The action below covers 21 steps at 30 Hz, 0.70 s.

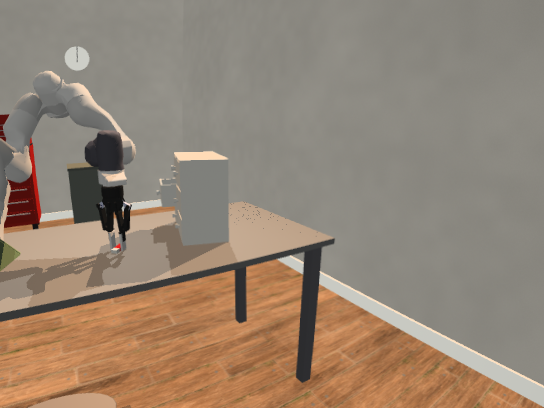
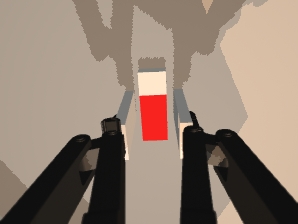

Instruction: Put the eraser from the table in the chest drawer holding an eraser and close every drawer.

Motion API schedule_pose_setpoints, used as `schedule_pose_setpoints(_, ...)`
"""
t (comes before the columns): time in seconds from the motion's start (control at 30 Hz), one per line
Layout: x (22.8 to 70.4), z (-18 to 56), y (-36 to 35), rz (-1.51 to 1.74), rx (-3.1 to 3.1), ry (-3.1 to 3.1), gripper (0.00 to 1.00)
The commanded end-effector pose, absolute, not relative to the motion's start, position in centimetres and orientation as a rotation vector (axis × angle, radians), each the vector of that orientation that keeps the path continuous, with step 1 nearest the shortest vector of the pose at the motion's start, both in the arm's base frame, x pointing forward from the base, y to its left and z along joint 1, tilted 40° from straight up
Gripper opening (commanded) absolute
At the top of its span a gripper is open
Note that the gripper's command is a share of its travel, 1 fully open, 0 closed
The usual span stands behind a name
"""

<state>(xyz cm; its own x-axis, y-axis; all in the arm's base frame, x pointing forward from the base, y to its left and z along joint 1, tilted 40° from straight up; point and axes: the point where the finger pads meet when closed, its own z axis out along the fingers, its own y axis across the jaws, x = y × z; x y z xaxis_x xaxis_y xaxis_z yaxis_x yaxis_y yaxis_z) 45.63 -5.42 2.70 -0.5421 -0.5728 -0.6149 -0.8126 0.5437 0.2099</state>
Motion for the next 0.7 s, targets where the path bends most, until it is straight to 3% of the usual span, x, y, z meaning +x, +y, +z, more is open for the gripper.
schedule_pose_setpoints(0.0, 45.59, 2.56, -5.33, 0.665, -1.124, 2.3, 0.23)
schedule_pose_setpoints(0.03, 45.59, 2.56, -5.33, 0.665, -1.124, 2.3, 0.23)
schedule_pose_setpoints(0.07, 45.59, 2.56, -5.33, 0.665, -1.124, 2.3, 0.11)
schedule_pose_setpoints(0.67, 45.59, 2.56, -5.33, 0.665, -1.124, 2.3, 0.11)
